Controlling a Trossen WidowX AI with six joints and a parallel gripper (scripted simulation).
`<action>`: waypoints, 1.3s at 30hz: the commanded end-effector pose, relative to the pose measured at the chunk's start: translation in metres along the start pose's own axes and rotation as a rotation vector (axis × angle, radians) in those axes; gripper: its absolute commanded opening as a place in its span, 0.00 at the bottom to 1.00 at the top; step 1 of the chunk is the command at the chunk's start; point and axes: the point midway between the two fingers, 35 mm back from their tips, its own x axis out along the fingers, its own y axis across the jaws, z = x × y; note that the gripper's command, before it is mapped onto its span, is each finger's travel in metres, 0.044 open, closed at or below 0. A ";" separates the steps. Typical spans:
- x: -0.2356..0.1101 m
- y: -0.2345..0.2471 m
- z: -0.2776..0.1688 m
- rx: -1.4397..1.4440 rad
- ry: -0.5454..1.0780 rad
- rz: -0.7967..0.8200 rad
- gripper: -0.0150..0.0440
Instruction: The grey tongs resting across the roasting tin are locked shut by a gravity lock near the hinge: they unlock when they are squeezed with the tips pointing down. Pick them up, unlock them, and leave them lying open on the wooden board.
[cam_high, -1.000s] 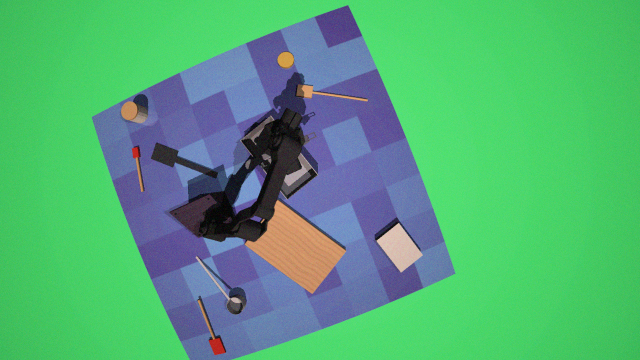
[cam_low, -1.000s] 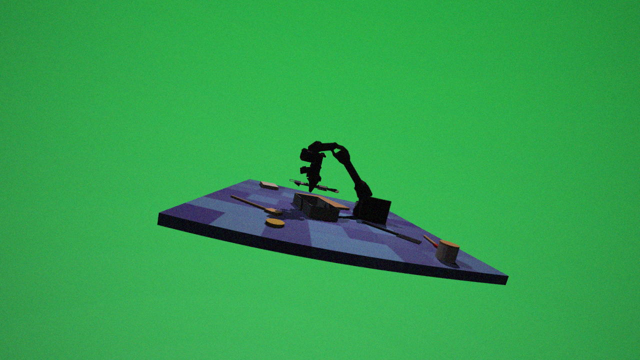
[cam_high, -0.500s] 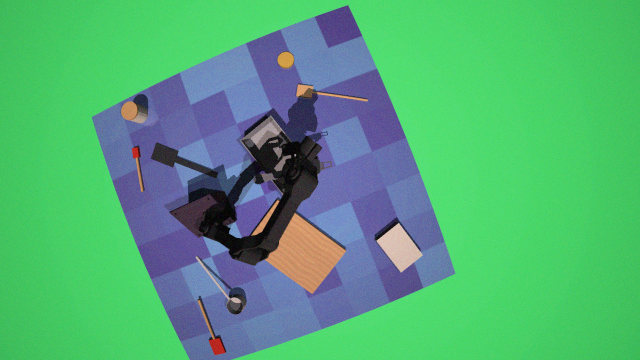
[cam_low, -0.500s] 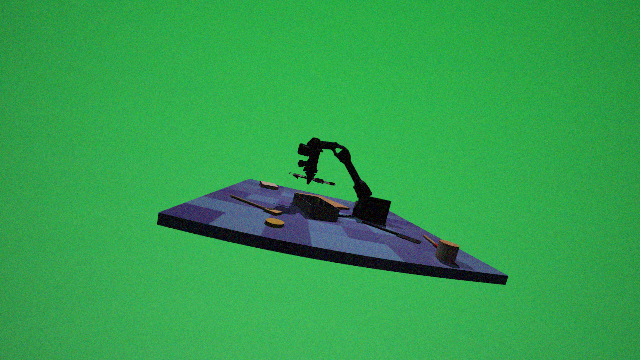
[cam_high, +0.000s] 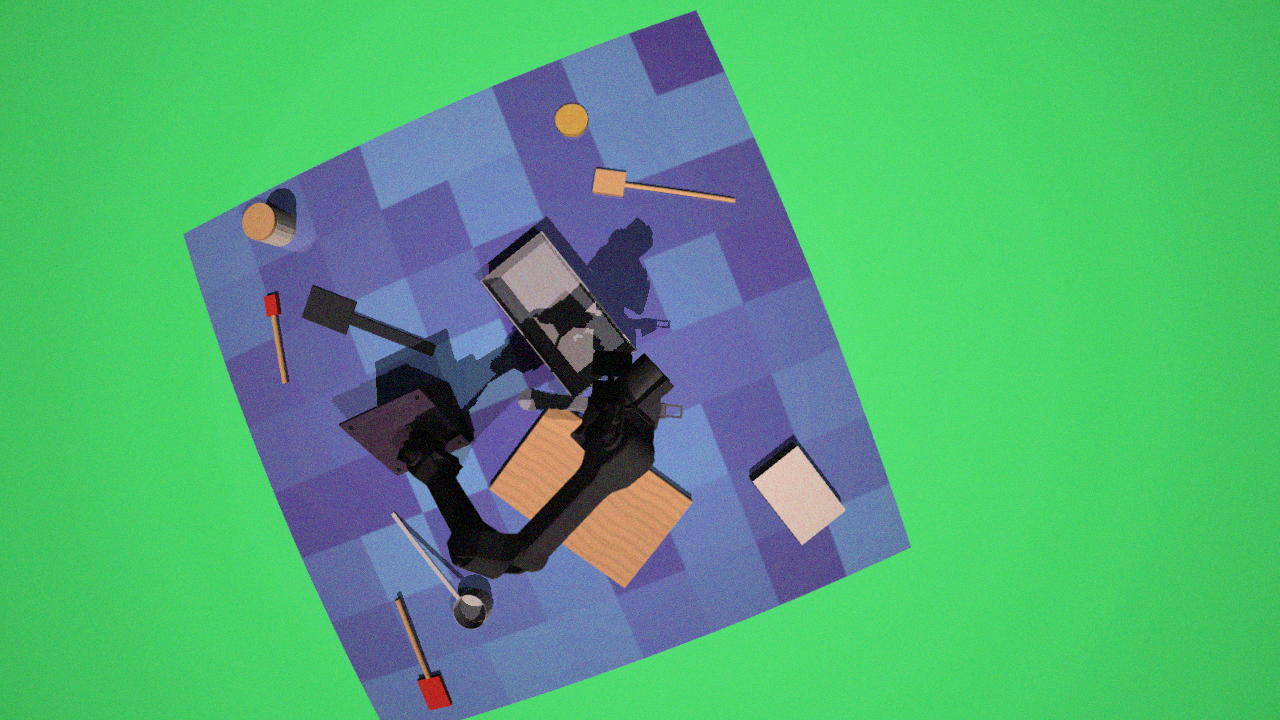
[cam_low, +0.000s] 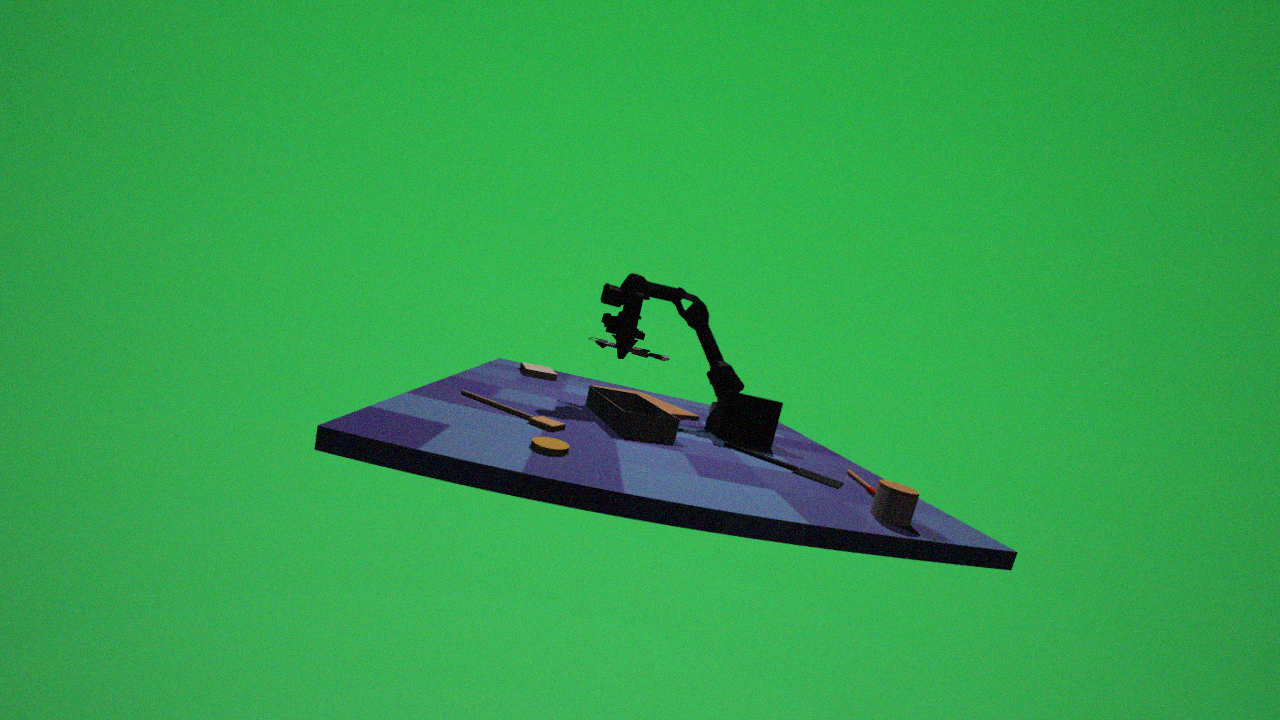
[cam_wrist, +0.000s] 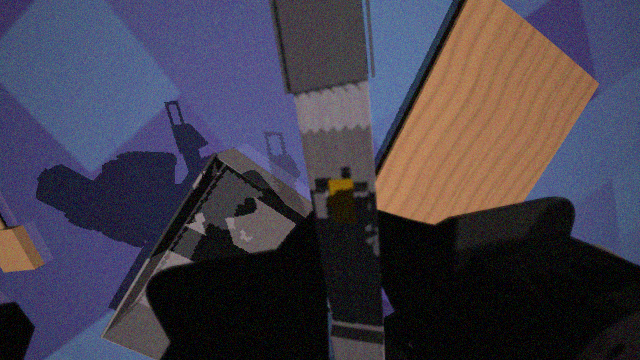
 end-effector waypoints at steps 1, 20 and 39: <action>-0.003 -0.011 0.001 0.031 -0.004 -0.002 0.00; -0.003 -0.119 0.004 0.298 0.003 0.012 0.00; -0.005 -0.217 -0.027 0.569 -0.012 -0.001 0.00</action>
